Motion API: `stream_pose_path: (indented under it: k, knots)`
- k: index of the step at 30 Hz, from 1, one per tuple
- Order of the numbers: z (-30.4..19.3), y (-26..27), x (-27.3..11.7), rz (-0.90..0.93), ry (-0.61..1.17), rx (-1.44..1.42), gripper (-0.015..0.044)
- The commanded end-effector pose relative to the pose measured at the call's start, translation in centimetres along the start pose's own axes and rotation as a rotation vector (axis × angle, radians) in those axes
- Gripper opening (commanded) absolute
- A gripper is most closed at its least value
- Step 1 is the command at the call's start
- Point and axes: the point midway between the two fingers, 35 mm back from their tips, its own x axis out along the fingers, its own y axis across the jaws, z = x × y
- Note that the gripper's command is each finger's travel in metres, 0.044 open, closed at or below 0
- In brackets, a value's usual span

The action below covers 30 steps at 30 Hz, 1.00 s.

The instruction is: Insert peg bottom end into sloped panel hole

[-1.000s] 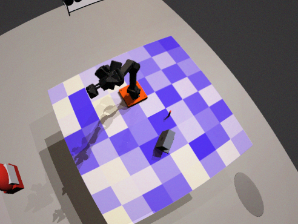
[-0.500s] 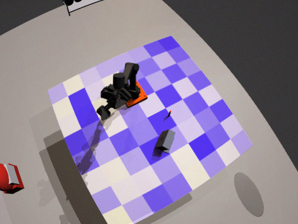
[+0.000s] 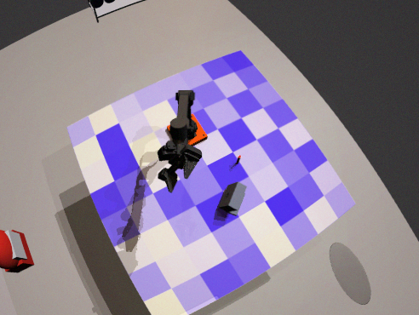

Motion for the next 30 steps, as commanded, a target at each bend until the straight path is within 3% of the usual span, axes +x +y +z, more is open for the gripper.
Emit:
stream_pose_path:
  k: [1,17,30]
  knots:
    - [-3.0,-0.9,0.2,-0.046,0.069,0.037,0.044]
    - [-14.3,-2.9,-1.3,-0.204,0.342,0.117,0.044]
    - [-24.6,-4.1,-5.5,-0.35,0.636,0.129,0.044]
